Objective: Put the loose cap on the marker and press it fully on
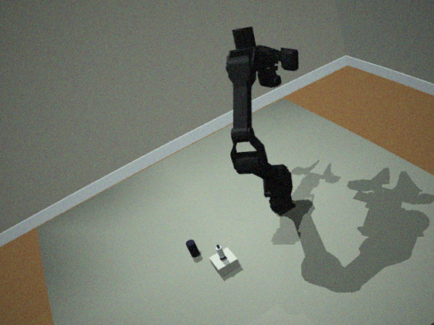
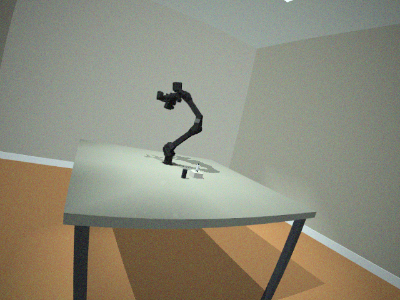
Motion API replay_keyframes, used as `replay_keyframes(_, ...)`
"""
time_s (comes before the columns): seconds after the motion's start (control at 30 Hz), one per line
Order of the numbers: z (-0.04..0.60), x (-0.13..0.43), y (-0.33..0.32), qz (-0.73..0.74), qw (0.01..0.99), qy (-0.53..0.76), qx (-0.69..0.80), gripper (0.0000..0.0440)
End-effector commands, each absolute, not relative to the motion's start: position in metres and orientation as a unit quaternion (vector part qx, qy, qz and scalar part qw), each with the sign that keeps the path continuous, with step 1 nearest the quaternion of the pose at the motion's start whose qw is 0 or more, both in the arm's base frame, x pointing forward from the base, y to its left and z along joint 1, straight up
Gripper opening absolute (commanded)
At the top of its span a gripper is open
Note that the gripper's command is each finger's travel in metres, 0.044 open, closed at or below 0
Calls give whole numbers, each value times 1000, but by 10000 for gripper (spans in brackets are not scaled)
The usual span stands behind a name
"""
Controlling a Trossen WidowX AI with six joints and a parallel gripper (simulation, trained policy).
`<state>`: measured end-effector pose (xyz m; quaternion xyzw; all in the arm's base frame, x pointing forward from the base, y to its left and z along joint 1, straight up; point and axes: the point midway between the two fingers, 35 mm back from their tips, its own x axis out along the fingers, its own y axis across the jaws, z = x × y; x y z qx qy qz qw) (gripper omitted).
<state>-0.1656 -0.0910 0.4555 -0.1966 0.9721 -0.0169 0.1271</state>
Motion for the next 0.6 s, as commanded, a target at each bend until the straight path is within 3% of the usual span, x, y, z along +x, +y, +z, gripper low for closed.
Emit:
replay_keyframes(0.0, 449, -167, -101, -13, 140, 968, -209, 236)
replay_keyframes(0.57, 430, -160, -142, 7, 183, 945, -272, 273)
